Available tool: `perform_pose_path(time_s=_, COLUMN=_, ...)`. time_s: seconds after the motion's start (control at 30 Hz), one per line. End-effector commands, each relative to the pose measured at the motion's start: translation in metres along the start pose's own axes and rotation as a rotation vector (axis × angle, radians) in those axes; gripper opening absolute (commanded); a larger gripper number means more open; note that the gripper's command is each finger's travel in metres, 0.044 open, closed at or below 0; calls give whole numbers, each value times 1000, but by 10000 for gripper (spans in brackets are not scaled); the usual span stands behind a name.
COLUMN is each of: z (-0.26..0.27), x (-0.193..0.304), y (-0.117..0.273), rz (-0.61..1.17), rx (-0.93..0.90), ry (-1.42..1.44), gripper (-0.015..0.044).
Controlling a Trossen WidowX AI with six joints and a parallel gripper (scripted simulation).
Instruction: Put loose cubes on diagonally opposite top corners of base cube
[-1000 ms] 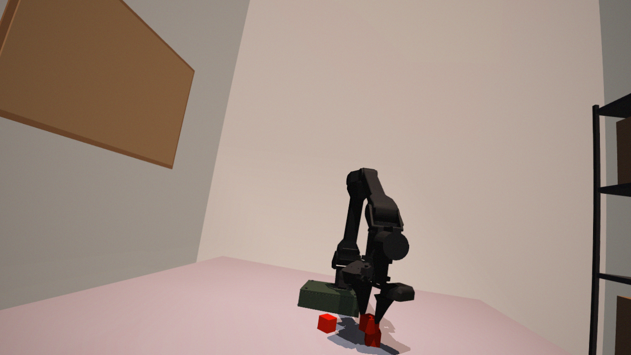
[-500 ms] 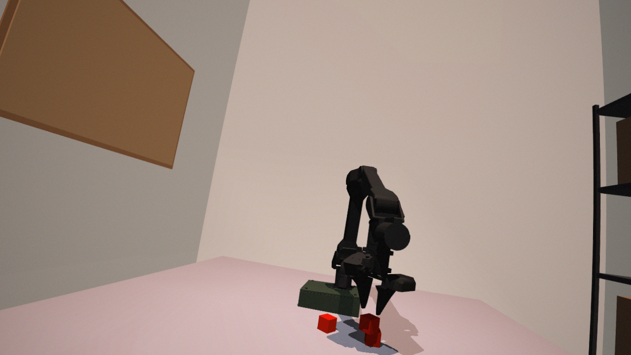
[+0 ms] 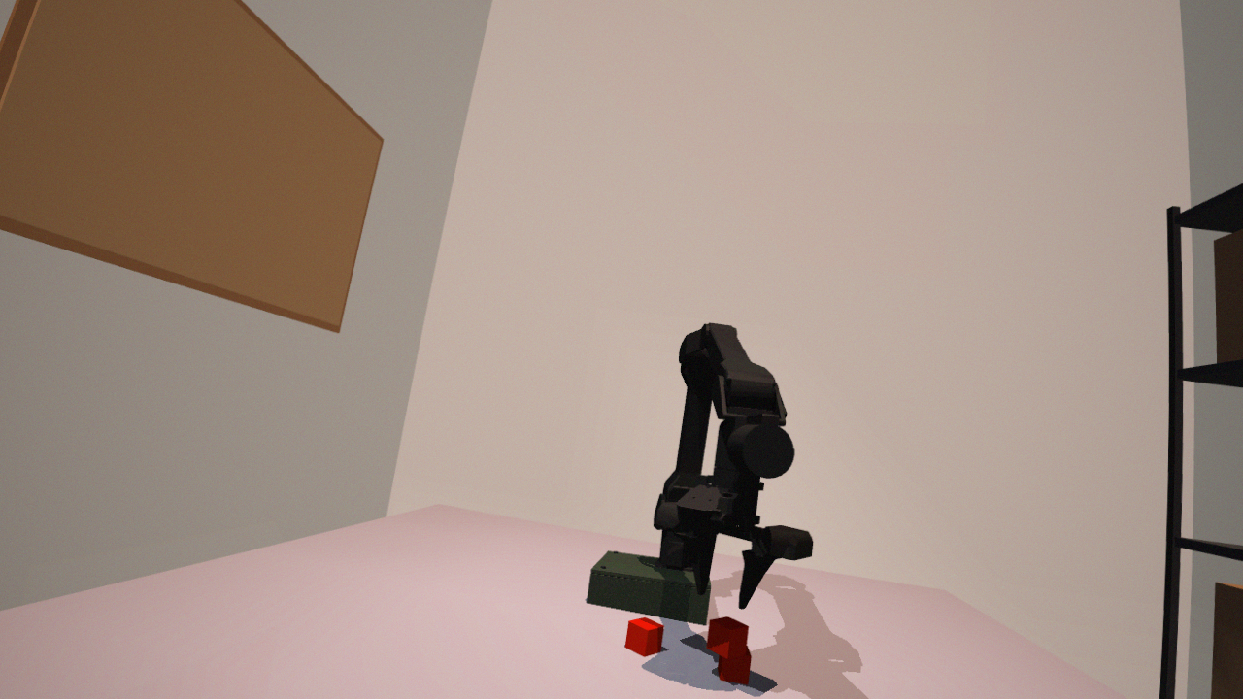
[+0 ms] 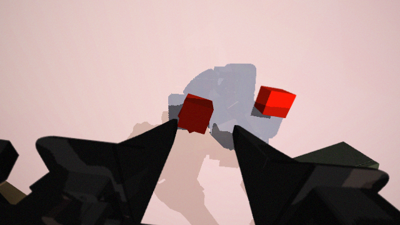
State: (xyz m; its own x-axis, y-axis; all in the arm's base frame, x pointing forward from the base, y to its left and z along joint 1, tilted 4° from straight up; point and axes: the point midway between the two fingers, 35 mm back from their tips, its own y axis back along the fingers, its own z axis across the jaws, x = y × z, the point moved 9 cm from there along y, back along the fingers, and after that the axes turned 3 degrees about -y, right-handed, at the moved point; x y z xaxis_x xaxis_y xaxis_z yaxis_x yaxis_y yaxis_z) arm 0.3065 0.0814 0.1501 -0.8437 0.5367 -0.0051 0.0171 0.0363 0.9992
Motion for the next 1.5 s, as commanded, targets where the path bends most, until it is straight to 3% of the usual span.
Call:
perform_pose_path(time_s=0.0, z=-13, x=-4, y=4, rz=4, rx=5, ry=185, gripper=265)
perform_pose_path(time_s=0.93, z=-92, x=-17, y=37, rz=8, rx=6, ry=1480, gripper=265)
perform_pose_path(time_s=1.33, z=-94, x=-17, y=38, rz=9, rx=6, ry=1510, gripper=265)
perform_pose_path(time_s=1.47, z=-93, x=-18, y=15, rz=8, rx=6, ry=1510, gripper=265)
